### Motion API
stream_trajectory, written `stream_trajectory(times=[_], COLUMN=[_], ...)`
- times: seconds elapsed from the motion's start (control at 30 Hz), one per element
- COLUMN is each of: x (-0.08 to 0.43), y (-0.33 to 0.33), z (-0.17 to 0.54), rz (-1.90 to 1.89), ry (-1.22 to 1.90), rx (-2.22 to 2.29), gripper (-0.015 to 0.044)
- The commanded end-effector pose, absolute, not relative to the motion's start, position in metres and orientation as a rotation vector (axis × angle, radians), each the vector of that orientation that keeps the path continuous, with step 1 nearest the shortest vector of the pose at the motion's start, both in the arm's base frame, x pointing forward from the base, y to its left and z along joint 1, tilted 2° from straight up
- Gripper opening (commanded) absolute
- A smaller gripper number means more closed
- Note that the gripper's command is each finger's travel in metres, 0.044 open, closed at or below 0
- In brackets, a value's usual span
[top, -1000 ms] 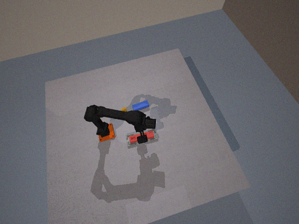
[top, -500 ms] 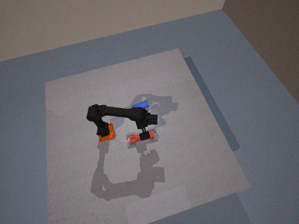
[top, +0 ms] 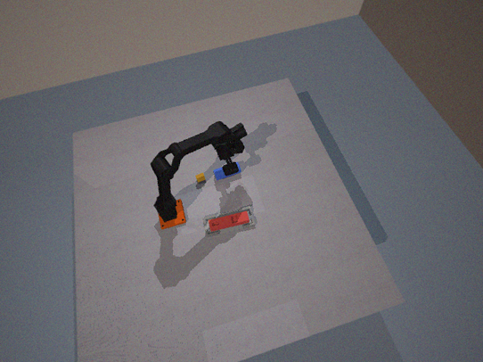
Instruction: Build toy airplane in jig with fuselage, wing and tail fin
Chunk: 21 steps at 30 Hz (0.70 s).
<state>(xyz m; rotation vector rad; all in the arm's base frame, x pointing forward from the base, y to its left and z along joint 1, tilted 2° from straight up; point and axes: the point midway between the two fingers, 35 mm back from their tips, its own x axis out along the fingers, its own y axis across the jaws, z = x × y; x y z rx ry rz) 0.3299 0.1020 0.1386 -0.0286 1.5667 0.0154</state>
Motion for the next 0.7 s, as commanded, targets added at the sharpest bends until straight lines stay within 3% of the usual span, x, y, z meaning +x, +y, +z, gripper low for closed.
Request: stream_trajectory(times=[0.0,0.67], x=[0.33,0.331], y=[0.115,0.115], z=[0.139,0.078], rz=[-0.002,-0.002], ry=[1.562,1.562], rx=[-0.009,-0.009], gripper=[0.044,0.044])
